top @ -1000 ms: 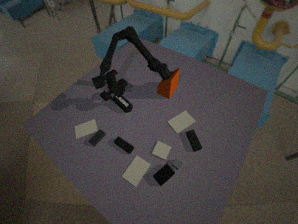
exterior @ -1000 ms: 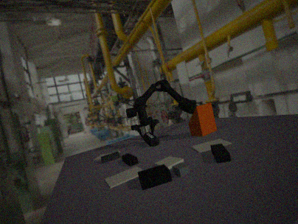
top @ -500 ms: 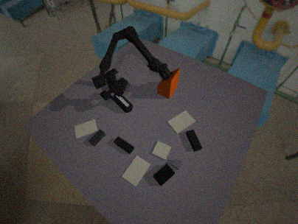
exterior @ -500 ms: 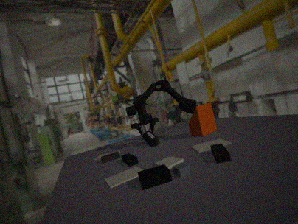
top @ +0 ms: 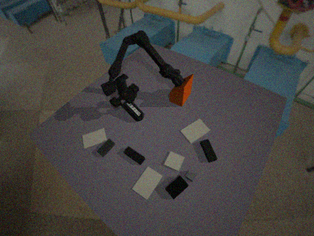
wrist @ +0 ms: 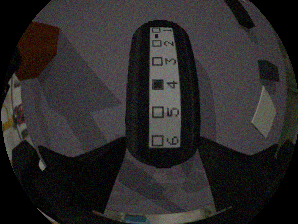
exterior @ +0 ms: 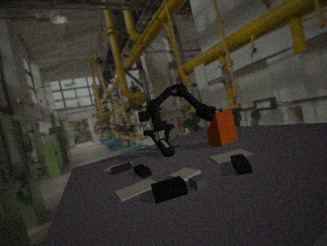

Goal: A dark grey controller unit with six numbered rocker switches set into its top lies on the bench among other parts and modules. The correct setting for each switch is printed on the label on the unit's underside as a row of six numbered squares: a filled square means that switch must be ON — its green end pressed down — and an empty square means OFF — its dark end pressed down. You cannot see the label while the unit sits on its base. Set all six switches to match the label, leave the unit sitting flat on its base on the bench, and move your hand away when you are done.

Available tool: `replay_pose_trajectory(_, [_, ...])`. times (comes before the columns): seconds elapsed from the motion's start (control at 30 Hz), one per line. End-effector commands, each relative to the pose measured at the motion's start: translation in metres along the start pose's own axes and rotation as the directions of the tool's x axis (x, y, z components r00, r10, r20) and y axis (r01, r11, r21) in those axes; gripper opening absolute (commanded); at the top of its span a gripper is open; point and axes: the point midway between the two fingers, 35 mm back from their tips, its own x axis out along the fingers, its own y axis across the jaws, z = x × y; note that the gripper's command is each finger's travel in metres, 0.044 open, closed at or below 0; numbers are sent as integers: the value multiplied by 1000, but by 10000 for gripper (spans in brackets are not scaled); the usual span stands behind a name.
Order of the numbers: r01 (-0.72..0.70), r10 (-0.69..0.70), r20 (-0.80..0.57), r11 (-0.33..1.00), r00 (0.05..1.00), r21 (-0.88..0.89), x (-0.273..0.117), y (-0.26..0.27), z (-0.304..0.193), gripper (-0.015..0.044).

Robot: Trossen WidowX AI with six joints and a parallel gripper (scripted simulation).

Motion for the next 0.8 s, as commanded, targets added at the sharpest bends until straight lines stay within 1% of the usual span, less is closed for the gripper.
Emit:
replay_pose_trajectory(0.0, [10,-10,4,1000,1000,4,-6,-3,2,336])
replay_pose_trajectory(0.77, [9,-9,5,1000,1000,4,-20,-3,15,336])
